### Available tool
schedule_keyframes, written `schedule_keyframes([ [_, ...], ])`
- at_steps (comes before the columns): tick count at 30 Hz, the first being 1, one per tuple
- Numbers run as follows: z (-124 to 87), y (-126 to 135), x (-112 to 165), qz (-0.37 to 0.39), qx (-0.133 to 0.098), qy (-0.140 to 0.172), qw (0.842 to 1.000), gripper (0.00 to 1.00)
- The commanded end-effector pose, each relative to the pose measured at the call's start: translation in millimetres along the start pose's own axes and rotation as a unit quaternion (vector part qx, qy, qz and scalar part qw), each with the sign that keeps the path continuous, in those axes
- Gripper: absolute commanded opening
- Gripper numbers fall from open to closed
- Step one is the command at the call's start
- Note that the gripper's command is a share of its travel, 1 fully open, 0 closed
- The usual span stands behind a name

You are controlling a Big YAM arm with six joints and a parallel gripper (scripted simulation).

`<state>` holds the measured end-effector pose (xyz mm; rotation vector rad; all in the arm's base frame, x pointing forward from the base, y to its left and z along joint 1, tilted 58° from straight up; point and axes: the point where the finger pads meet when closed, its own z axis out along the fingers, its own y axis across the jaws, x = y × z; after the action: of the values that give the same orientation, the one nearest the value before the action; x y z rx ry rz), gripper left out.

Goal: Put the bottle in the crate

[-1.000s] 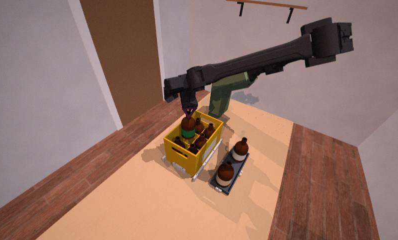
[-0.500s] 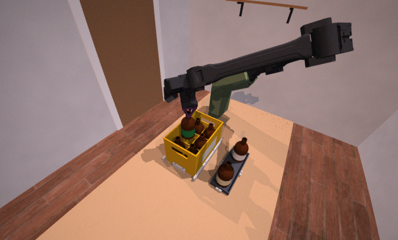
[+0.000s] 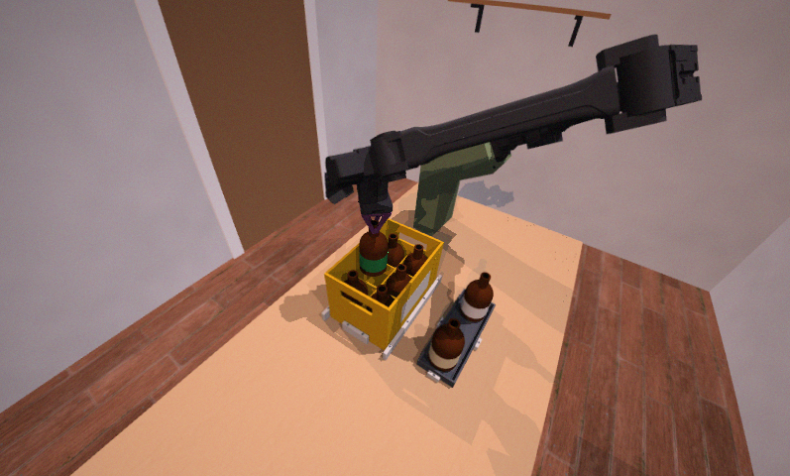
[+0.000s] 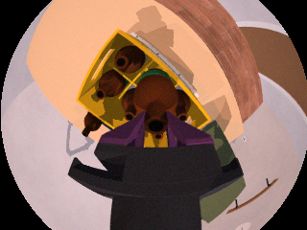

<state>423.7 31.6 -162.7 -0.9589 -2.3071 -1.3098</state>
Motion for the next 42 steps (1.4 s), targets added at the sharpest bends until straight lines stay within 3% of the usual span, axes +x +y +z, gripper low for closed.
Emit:
schedule_keyframes([
  [1, 2.4, -8.3, 3.1, 0.015, -0.001, 0.004, 1.000, 0.00],
  [28, 5.8, -7.2, 3.8, 0.012, 0.000, 0.005, 1.000, 0.00],
  [42, 18.9, -8.1, 5.1, 0.010, 0.001, 0.006, 1.000, 0.00],
])
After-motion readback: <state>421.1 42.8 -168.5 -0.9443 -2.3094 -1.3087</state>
